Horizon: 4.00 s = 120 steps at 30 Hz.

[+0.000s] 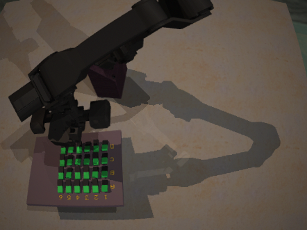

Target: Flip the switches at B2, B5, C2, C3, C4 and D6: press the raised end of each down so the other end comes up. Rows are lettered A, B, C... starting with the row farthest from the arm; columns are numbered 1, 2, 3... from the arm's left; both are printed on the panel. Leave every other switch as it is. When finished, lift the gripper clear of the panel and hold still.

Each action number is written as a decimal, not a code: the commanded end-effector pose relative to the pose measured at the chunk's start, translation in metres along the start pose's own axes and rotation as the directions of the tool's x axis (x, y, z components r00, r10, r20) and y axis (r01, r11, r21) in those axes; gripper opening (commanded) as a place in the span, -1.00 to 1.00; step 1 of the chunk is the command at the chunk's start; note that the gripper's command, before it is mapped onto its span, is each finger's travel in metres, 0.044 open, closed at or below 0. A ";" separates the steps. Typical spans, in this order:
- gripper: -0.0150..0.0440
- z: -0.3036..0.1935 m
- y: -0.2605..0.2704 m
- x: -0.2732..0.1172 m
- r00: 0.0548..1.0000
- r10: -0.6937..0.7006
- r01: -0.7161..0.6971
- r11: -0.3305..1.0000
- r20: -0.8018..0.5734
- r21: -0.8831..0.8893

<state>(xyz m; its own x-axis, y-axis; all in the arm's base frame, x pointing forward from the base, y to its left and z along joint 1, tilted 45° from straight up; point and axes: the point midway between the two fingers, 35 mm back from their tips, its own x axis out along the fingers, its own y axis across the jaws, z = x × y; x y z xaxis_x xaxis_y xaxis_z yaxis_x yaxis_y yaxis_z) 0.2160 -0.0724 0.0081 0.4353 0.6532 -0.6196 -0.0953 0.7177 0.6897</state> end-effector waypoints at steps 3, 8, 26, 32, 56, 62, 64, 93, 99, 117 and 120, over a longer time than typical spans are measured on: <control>-0.49 0.017 -0.020 -0.003 1.000 -0.006 0.006 1.000 0.001 -0.011; -0.49 0.017 -0.020 0.015 1.000 -0.006 0.006 1.000 -0.012 -0.011; -0.49 0.018 -0.020 0.045 1.000 -0.004 0.004 1.000 -0.023 -0.011; -0.49 0.018 -0.020 0.054 1.000 -0.004 0.004 1.000 -0.023 -0.011; -0.49 0.018 -0.020 0.056 1.000 -0.004 0.003 1.000 -0.023 -0.011; -0.49 0.018 -0.020 0.057 1.000 -0.004 0.003 1.000 -0.023 -0.011; -0.49 0.018 -0.020 0.057 1.000 -0.004 0.003 1.000 -0.023 -0.011; -0.49 0.018 -0.019 0.061 1.000 -0.003 0.003 1.000 -0.023 -0.011; -0.49 0.018 -0.019 0.062 1.000 -0.003 0.003 1.000 -0.023 -0.011; -0.49 0.001 -0.037 -0.004 1.000 -0.012 0.012 1.000 0.000 -0.010; -0.49 -0.034 -0.063 -0.004 1.000 -0.011 0.011 1.000 -0.001 -0.010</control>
<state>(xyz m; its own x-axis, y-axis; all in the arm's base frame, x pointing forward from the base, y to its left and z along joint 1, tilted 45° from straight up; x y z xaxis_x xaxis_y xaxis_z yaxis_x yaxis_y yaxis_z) 0.2181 -0.1027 -0.0168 0.4400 0.6407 -0.6293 -0.1129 0.7347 0.6690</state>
